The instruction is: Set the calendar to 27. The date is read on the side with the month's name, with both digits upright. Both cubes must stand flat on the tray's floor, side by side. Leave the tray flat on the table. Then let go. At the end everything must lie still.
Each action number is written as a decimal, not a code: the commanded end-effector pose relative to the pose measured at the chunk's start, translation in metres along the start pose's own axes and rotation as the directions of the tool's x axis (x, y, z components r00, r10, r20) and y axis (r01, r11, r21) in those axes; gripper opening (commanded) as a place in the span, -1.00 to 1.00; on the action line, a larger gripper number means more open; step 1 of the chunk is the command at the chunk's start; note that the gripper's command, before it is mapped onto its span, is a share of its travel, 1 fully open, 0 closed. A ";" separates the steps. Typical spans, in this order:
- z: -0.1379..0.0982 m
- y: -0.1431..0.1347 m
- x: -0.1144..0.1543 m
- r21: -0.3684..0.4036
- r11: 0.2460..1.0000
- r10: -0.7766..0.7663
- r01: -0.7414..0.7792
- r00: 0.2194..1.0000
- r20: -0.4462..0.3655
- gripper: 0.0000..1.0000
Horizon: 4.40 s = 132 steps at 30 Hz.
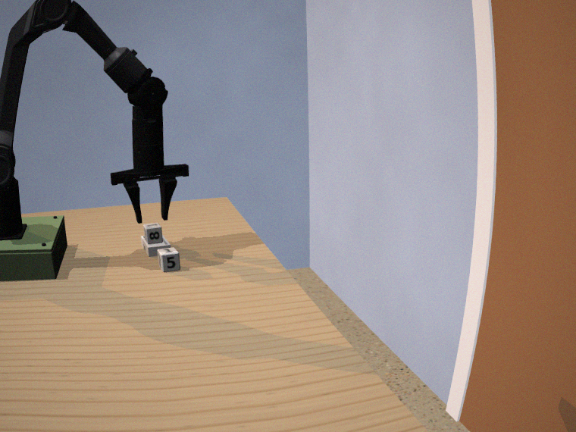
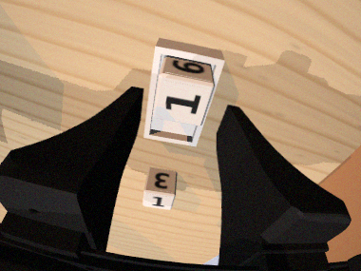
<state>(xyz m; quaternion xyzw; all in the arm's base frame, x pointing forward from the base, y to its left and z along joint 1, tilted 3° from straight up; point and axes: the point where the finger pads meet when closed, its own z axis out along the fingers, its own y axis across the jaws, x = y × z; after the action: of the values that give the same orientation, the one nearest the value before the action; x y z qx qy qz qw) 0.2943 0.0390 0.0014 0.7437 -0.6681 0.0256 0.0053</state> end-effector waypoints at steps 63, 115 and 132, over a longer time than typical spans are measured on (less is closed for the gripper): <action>0.001 0.001 0.001 -0.002 1.000 0.001 -0.001 1.000 -0.001 0.21; 0.029 0.001 0.001 -0.003 1.000 0.001 -0.001 1.000 -0.001 0.21; 0.029 0.001 0.001 -0.003 1.000 0.001 -0.001 1.000 -0.001 0.21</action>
<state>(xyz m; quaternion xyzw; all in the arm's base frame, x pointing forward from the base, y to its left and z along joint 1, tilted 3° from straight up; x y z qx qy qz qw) 0.2947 0.0374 -0.0268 0.7436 -0.6681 0.0255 0.0055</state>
